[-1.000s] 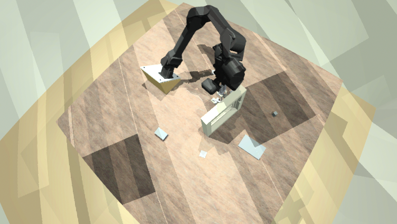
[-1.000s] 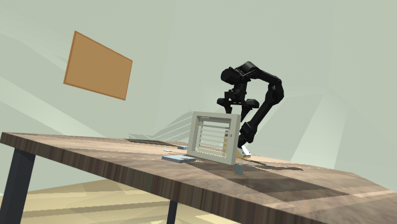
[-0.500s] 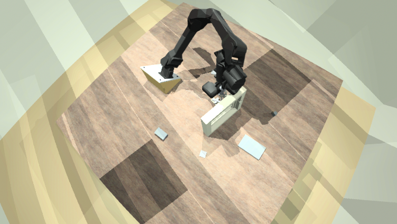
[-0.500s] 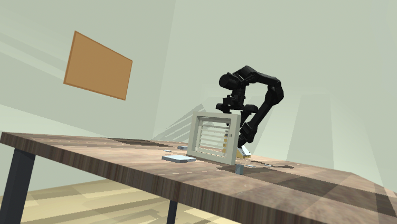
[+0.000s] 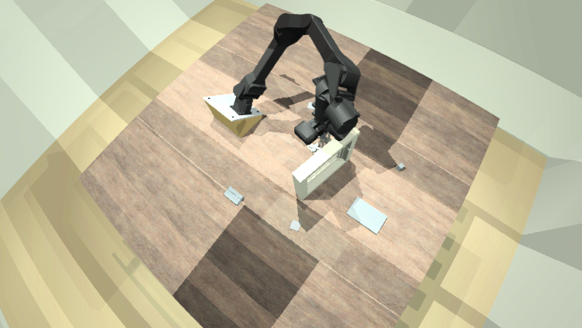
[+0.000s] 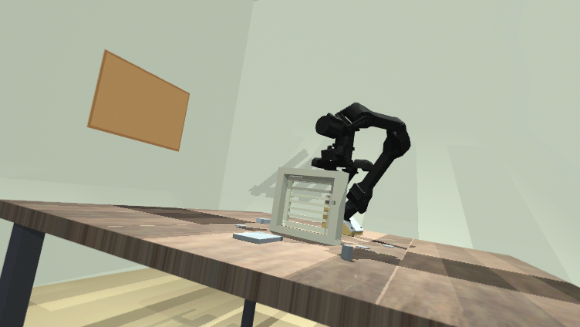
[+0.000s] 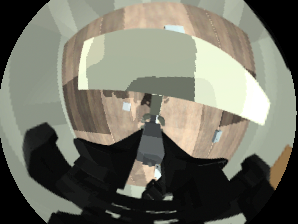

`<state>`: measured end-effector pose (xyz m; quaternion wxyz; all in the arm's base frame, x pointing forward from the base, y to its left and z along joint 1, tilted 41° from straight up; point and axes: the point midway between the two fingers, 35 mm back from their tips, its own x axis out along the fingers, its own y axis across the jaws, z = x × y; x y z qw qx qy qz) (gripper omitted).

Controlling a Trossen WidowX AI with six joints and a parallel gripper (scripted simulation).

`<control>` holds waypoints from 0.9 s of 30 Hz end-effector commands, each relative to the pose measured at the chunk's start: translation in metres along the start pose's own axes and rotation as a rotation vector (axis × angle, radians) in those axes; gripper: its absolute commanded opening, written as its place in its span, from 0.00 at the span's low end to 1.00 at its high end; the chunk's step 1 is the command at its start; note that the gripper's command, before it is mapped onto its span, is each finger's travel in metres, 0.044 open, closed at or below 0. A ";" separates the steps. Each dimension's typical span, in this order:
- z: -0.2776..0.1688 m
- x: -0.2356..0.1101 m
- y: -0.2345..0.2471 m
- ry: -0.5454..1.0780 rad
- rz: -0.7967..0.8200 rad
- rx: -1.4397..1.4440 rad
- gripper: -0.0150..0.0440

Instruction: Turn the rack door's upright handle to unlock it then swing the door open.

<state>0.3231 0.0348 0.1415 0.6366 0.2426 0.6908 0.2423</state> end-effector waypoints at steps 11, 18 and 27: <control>0.000 0.001 0.000 0.000 0.002 -0.118 0.28; 0.000 0.001 0.000 -0.001 0.002 -0.463 0.28; 0.000 0.001 0.000 -0.001 0.002 -0.907 0.28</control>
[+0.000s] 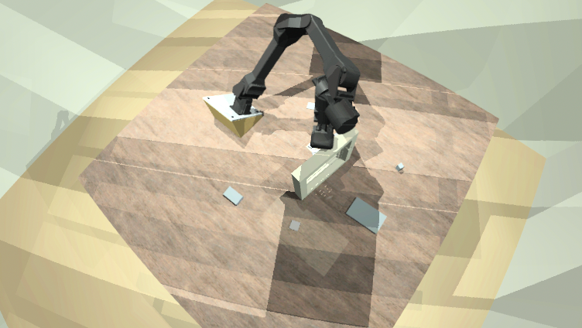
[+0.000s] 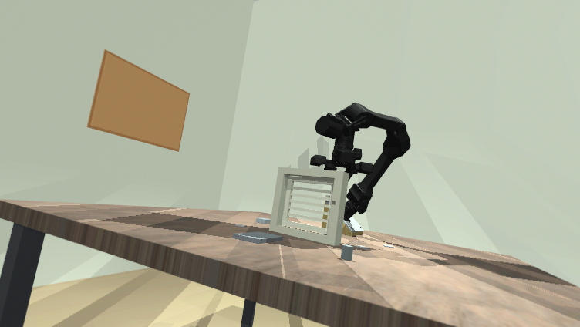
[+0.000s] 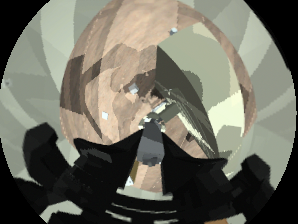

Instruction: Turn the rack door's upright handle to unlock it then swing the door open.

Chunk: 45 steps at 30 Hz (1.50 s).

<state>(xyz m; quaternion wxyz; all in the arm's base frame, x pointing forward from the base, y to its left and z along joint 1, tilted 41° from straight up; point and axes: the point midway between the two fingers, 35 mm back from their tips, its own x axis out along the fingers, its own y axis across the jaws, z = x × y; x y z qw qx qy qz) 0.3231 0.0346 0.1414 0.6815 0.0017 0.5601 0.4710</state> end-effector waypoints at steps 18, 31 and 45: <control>0.000 0.001 0.000 -0.002 0.001 -1.070 0.28; 0.000 0.001 0.000 -0.002 0.001 -1.192 0.28; 0.000 0.001 0.000 -0.002 0.001 -1.192 0.74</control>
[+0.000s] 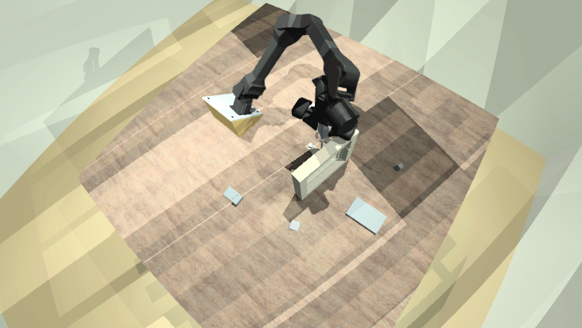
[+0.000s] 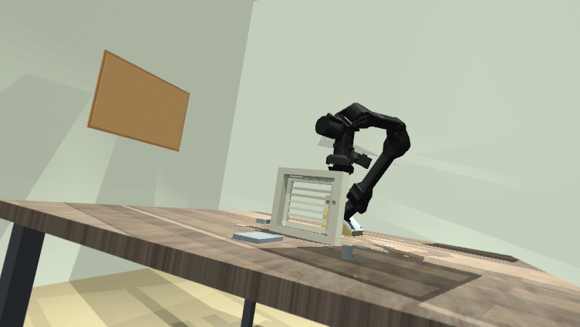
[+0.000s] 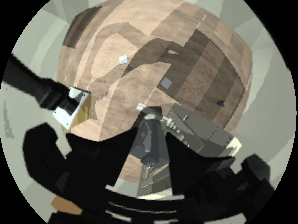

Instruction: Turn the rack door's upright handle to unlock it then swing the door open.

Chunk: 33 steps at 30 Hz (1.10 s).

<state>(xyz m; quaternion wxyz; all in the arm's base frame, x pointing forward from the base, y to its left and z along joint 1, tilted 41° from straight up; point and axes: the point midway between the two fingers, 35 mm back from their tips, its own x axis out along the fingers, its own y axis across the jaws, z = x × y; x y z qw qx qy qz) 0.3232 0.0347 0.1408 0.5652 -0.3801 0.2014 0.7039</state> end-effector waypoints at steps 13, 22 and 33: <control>0.000 0.000 0.000 -0.003 -0.001 0.564 0.74; 0.000 0.000 0.000 -0.004 0.000 1.010 0.74; 0.001 0.000 0.000 -0.004 0.001 1.555 0.74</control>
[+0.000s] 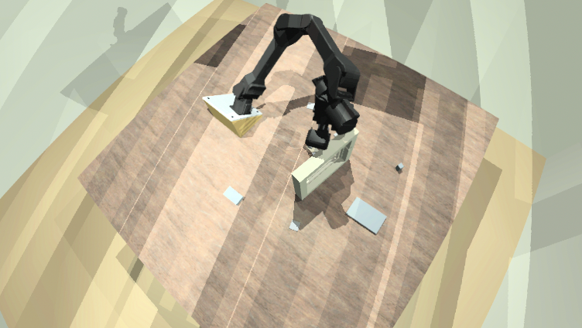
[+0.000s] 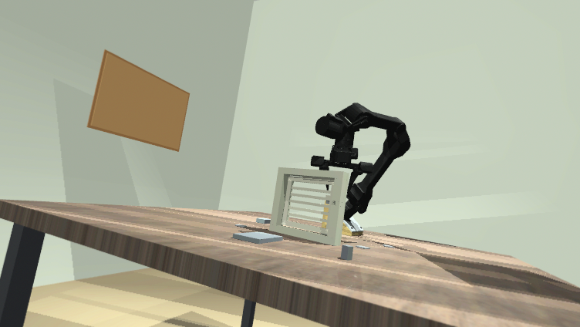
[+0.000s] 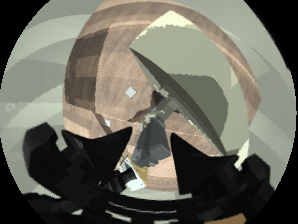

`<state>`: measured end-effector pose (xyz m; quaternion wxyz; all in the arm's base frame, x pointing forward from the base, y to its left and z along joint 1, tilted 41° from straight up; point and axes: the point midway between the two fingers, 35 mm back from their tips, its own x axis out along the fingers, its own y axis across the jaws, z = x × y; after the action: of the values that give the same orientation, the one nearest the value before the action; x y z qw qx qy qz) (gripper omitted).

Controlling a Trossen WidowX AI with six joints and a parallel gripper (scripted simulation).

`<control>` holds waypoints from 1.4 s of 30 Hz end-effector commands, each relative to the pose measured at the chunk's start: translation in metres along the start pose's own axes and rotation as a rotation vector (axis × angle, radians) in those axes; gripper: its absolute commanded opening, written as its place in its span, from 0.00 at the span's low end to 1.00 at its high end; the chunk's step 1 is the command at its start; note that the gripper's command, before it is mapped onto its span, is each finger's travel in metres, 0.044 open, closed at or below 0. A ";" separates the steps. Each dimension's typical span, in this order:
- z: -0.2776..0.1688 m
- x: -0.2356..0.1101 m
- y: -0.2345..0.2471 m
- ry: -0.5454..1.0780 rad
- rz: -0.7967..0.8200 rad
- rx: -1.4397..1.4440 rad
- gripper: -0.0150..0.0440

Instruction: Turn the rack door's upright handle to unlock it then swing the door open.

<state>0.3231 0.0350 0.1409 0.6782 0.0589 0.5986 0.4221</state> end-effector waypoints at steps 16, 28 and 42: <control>0.000 0.000 0.000 -0.002 0.003 0.991 0.74; 0.000 0.000 0.000 -0.001 0.003 1.586 0.74; 0.000 0.000 0.000 0.000 0.004 2.271 0.74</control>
<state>0.3230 0.0350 0.1409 0.3103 0.6058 0.6758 -0.2829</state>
